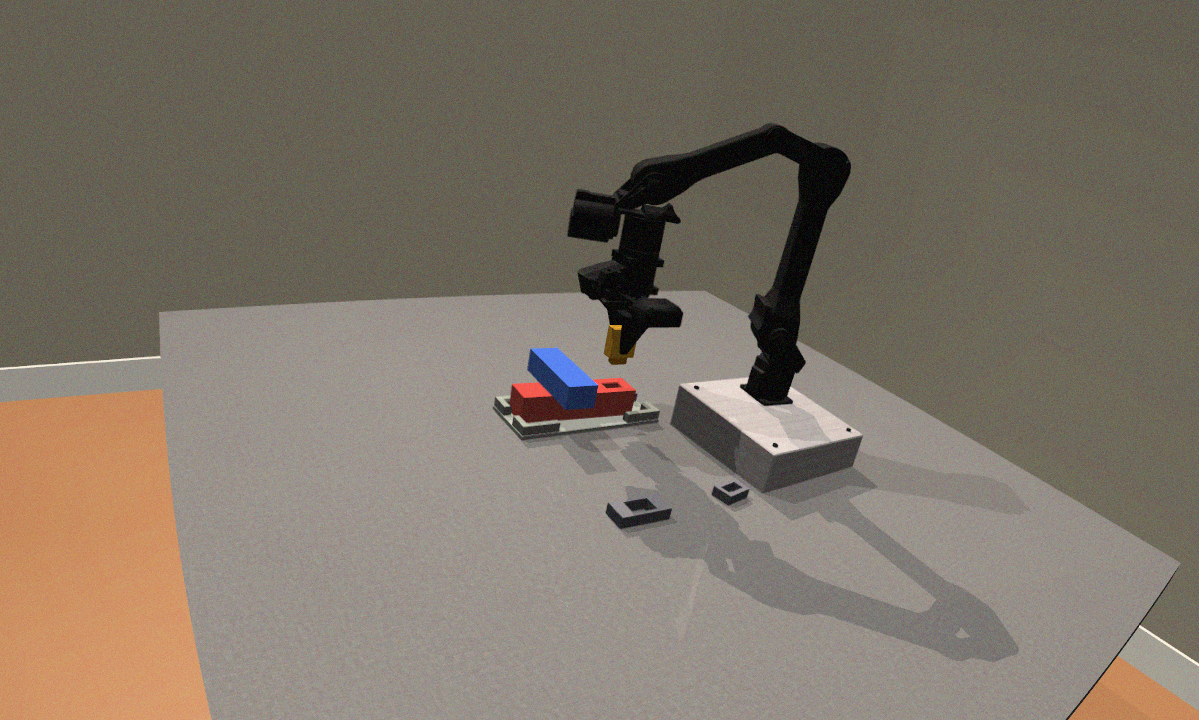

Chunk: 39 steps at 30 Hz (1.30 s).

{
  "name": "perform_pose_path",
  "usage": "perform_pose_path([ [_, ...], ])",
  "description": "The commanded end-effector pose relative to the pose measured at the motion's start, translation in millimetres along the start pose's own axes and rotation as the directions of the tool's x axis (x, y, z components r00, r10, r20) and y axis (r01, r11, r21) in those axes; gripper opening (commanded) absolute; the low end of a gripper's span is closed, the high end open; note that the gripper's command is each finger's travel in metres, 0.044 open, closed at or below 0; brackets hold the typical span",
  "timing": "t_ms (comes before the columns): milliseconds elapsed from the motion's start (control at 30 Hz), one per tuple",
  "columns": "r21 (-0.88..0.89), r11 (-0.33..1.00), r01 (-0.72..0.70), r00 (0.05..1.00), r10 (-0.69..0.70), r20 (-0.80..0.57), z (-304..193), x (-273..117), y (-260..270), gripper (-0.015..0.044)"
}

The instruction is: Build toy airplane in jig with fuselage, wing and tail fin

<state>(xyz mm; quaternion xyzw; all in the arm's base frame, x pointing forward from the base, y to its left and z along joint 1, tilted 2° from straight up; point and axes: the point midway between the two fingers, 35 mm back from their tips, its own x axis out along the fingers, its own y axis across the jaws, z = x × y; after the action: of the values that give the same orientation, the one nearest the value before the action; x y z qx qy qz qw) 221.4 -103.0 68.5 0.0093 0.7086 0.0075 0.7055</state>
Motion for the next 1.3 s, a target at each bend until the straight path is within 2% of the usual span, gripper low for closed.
perform_pose_path([
  [0, -0.005, 1.0, 0.002, 1.0, -0.002, -0.001, -0.2, 0.5, -0.6, 0.0067],
  [333, -0.005, 1.0, 0.002, 1.0, -0.002, -0.001, -0.2, 1.6, -0.7, 0.0067],
  [1267, -0.005, 1.0, 0.002, 1.0, -0.002, -0.002, -0.7, 41.1, -1.1, 0.0067],
])
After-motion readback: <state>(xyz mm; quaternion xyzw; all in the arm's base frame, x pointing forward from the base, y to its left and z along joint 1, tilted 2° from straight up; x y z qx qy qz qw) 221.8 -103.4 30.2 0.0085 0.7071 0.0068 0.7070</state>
